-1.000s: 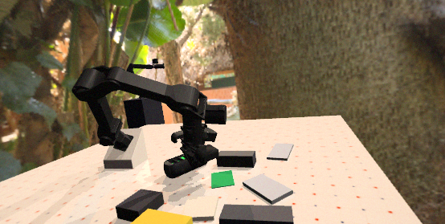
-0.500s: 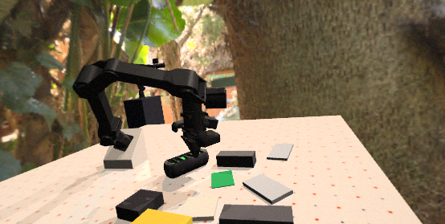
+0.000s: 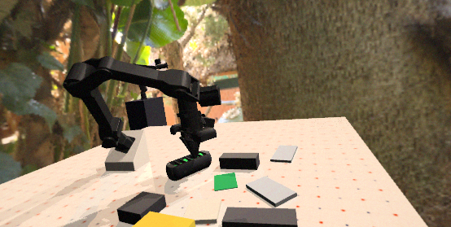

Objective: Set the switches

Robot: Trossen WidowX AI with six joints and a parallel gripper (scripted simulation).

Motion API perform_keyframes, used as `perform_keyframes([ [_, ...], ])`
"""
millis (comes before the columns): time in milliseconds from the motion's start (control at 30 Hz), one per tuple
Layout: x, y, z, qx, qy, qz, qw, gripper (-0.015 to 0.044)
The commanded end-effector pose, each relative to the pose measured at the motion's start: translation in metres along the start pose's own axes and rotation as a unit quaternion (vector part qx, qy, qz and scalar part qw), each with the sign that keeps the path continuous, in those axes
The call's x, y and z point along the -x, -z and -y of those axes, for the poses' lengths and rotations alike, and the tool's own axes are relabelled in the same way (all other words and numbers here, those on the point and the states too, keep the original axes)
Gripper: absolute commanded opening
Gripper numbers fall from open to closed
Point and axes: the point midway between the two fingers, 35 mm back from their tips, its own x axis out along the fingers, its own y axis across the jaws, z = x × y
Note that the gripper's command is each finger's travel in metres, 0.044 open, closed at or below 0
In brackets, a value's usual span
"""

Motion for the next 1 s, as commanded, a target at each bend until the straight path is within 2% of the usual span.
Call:
perform_keyframes([
  [0,0.002,0.000,0.000,0.000,-0.001,0.000,1.000,0.0026],
  [167,0.048,0.000,-0.001,0.000,-0.001,0.001,1.000,0.0158],
  [367,0.050,0.000,-0.001,0.000,-0.001,0.001,1.000,0.0315],
  [767,0.050,0.000,-0.001,0.000,-0.001,0.001,1.000,0.0000],
  [967,0.050,0.000,-0.001,0.000,-0.001,0.001,1.000,0.0000],
])
